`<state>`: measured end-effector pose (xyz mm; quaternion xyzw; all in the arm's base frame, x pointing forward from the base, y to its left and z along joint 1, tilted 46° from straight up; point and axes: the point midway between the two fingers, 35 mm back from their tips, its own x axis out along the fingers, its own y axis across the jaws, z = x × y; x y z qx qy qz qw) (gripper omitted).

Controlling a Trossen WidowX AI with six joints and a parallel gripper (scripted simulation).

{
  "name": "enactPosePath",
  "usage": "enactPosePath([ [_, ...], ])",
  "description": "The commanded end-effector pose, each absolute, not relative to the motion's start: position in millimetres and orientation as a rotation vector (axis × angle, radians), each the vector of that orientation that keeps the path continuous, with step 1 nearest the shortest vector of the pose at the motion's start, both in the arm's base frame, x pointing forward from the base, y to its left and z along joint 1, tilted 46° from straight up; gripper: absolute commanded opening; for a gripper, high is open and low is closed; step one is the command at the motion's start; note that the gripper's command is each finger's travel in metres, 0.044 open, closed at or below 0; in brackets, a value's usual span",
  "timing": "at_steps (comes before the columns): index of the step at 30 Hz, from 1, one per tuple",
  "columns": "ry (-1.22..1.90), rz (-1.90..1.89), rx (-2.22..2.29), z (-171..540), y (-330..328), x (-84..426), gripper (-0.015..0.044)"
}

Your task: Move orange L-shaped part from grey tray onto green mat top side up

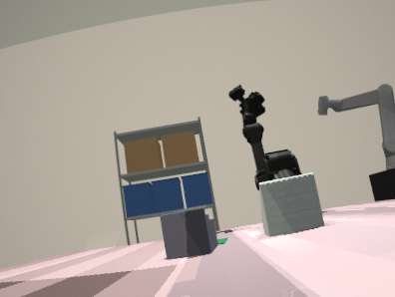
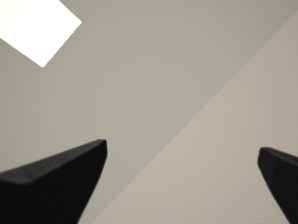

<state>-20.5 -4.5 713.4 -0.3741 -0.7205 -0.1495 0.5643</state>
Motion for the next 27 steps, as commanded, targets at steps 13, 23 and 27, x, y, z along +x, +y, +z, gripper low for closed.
enactPosePath([
  [13,-1.445,0.290,-1.029,655.8,174.9,46.5,0.0180],
  [23,-0.967,0.649,-1.141,552.9,278.6,150.8,0.0180],
  [27,-0.734,0.763,-1.102,507.8,304.0,186.4,0.0180],
])
